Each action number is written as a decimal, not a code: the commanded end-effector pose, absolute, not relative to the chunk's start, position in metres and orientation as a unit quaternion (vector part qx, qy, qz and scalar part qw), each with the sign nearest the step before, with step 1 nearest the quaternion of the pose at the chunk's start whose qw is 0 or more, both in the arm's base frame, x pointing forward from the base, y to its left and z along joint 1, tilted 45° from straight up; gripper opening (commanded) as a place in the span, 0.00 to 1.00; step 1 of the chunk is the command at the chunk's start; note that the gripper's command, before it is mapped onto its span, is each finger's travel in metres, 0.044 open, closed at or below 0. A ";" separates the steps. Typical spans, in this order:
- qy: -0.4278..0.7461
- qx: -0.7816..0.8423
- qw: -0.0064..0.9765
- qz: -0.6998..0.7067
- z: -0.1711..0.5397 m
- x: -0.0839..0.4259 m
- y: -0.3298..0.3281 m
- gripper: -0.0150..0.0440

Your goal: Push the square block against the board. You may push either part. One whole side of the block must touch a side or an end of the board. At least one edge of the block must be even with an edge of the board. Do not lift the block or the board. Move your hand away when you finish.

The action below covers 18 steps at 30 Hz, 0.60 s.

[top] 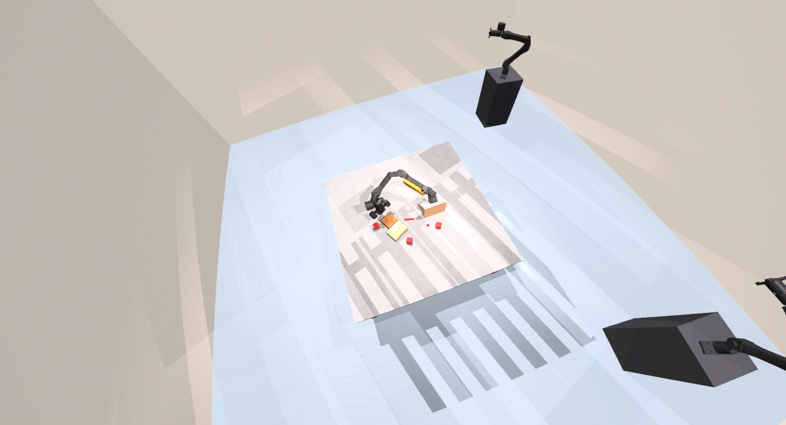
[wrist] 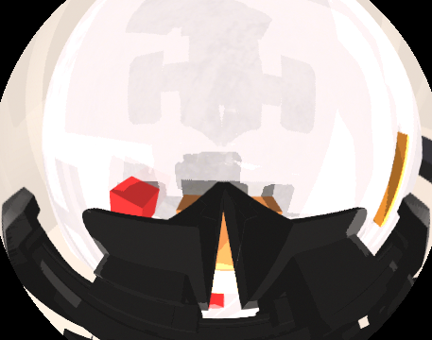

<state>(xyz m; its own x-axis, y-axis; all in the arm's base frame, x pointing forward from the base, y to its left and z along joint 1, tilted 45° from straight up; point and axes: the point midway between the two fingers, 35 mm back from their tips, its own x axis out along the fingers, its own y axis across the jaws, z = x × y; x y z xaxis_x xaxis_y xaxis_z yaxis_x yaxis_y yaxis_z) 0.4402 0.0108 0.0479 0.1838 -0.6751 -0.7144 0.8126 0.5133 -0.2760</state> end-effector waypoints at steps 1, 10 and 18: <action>0.421 0.076 0.755 -0.498 0.023 0.439 -0.016 0.25; 0.421 0.076 0.755 -0.498 0.020 0.436 -0.013 0.25; 0.421 0.076 0.754 -0.498 0.013 0.431 -0.007 0.25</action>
<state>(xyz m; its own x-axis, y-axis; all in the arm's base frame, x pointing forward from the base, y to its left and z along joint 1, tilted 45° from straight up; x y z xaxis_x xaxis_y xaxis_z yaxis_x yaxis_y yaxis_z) 0.4351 -0.0086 0.0179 0.1546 -0.6845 -0.7124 0.8144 0.4966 -0.3003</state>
